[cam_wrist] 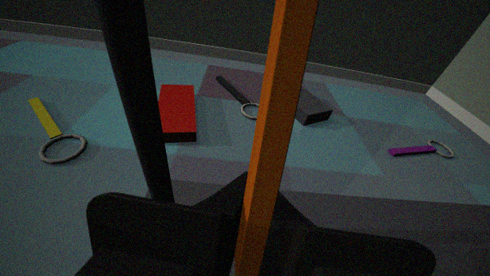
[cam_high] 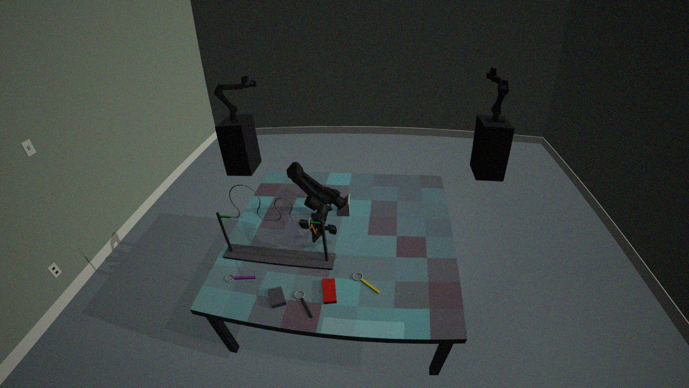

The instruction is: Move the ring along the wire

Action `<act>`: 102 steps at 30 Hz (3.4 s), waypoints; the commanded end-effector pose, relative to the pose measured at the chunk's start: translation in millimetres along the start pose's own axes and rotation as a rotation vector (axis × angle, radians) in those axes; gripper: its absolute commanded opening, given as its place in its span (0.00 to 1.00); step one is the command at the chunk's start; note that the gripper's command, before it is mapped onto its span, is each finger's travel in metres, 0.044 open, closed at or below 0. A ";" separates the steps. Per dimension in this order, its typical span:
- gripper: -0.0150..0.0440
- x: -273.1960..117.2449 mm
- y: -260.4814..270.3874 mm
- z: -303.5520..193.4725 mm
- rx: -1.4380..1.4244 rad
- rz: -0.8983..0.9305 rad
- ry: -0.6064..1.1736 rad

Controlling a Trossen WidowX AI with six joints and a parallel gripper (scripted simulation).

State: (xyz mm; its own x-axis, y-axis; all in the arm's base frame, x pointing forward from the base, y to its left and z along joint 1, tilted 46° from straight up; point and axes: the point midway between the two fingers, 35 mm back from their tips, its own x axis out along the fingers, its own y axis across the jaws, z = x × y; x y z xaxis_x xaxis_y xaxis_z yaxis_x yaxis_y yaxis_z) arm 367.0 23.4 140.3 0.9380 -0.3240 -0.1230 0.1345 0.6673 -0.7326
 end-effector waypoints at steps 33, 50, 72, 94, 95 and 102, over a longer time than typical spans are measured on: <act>0.40 3.7 1.5 -10.5 0.004 0.002 0.002; 0.53 -41.6 2.4 -10.4 0.001 0.007 0.003; 0.53 -46.4 2.5 -11.0 0.000 0.008 0.003; 1.00 -96.3 2.1 -10.2 -0.005 0.011 -0.001; 1.00 -96.3 2.1 -10.2 -0.005 0.011 -0.001; 1.00 -96.3 2.1 -10.2 -0.005 0.011 -0.001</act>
State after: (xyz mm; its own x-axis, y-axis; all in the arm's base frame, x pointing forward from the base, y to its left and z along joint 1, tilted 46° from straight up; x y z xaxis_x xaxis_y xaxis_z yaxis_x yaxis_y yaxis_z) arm 274.6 50.4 145.0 0.9421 -0.3100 -0.1282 0.1195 0.6672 -0.7352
